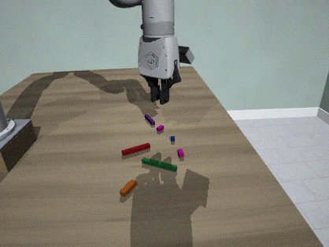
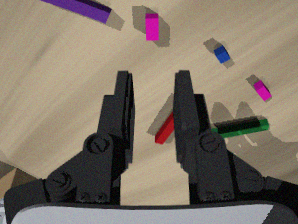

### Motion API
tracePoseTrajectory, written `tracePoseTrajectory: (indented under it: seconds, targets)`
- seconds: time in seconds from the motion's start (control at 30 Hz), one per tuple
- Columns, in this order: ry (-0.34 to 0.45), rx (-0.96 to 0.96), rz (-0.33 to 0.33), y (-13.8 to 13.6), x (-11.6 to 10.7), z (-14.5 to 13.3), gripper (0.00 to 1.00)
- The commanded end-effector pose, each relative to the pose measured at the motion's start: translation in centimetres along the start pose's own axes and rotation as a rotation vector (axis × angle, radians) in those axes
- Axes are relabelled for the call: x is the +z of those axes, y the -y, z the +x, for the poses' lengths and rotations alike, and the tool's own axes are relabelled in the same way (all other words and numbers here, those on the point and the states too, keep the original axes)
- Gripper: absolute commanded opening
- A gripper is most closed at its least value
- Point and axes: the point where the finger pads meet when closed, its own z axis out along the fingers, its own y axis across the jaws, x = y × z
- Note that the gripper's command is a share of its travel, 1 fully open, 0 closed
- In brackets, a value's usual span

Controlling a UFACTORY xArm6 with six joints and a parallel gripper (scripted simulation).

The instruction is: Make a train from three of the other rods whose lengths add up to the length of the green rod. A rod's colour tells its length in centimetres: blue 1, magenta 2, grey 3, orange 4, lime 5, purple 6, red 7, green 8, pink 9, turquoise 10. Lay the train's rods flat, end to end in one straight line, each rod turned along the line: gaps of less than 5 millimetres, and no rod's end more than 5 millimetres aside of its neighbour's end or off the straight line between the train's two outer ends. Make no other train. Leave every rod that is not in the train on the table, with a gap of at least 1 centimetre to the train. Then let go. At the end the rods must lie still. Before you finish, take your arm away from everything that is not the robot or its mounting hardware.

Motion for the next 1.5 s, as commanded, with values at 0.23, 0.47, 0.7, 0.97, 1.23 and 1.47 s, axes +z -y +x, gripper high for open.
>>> tracePoseTrajectory:
  seconds: [0.23, 0.47, 0.7, 0.97, 1.23, 1.47]
  targets:
    - [-0.002, 0.000, -0.001, 0.0, -0.8, 0.1, 1.00]
    - [-0.002, 0.000, -0.001, 0.0, -0.8, 0.1, 1.00]
    - [-0.002, 0.000, -0.001, 0.0, -0.8, 0.1, 1.00]
    - [-0.002, -0.121, -0.001, -1.8, -0.4, -0.7, 1.00]
    - [-0.001, -0.350, -0.002, -5.0, 0.2, -2.3, 1.00]
    - [-0.001, -0.514, -0.002, -7.2, 0.7, -3.7, 1.00]
